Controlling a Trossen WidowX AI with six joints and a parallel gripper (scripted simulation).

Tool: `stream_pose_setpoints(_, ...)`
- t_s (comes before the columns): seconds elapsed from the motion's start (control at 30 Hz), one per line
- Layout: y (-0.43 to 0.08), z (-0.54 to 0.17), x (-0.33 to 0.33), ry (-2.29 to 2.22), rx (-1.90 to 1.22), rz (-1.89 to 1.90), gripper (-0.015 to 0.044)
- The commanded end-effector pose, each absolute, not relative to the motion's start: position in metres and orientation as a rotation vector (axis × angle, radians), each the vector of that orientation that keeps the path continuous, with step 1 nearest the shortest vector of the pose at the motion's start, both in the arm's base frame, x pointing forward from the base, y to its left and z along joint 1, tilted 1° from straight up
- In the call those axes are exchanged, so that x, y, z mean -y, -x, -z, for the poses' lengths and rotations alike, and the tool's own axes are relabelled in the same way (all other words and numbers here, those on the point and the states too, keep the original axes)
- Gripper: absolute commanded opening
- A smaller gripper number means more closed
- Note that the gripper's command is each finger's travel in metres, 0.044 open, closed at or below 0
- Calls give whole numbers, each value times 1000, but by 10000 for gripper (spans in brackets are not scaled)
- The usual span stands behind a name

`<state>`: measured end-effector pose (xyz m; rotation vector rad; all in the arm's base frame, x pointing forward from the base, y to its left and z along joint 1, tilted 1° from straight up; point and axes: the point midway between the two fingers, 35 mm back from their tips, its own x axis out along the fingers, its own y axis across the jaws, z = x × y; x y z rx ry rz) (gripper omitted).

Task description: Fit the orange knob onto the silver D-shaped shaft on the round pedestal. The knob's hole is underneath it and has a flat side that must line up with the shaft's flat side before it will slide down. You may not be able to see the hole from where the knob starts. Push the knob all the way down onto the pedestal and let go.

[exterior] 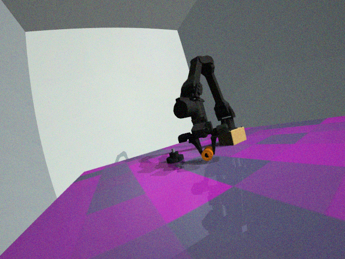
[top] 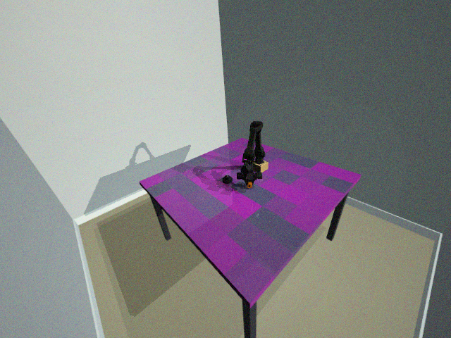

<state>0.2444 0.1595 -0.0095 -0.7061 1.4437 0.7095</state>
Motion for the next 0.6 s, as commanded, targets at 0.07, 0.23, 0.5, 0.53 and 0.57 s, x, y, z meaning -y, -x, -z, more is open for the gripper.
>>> stream_pose_setpoints(0.07, -245, 8, -160, 559, -1484, -558, 179)
stream_pose_setpoints(0.23, -245, 8, -160, 433, -1514, -434, 179)
stream_pose_setpoints(0.5, -245, 8, -160, 378, -1524, -380, 179)
stream_pose_setpoints(0.53, -245, 8, -160, 352, -1529, -354, 179)
stream_pose_setpoints(0.57, -245, 8, -160, 325, -1533, -327, 179)
